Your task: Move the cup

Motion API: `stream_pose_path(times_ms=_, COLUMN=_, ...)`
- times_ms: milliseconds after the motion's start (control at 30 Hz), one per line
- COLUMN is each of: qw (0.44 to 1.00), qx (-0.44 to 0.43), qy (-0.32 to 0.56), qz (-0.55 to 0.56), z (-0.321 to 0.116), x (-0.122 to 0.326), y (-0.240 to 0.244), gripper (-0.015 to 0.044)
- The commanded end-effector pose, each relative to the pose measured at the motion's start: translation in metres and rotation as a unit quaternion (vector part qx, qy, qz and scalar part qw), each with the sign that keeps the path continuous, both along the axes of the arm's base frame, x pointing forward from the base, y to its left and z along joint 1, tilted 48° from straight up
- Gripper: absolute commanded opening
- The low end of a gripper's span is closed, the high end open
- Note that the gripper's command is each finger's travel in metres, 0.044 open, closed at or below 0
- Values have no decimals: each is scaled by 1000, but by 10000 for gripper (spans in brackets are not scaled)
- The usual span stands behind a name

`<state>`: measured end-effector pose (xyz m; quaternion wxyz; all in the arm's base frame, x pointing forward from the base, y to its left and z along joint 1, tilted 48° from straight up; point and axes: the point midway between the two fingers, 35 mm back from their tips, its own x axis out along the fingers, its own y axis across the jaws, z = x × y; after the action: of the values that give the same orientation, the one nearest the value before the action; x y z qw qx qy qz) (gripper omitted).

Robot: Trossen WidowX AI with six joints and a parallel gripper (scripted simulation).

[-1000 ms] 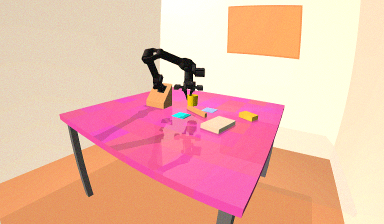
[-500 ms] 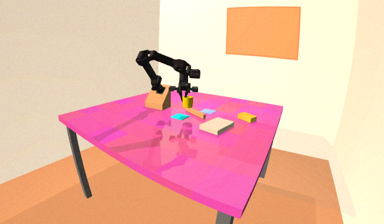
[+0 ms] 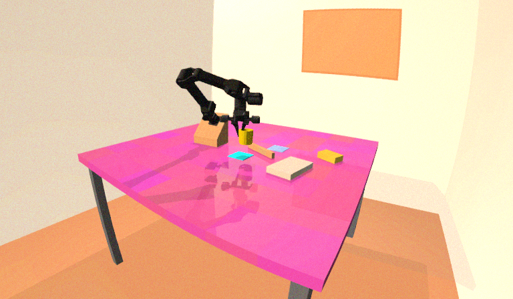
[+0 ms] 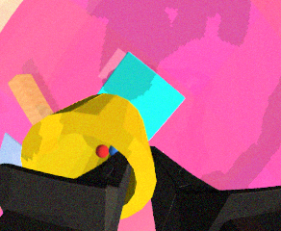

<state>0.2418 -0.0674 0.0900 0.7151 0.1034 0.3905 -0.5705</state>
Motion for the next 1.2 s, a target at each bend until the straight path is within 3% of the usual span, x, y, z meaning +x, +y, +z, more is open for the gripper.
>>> stream_pose_path(times_ms=0, qw=1000, qx=-2, qy=3, qz=2, z=5, x=-5, y=-5, gripper=0)
stream_pose_path(times_ms=1167, qw=1000, qx=-2, qy=3, qz=2, z=-3, x=-12, y=-35, gripper=0)
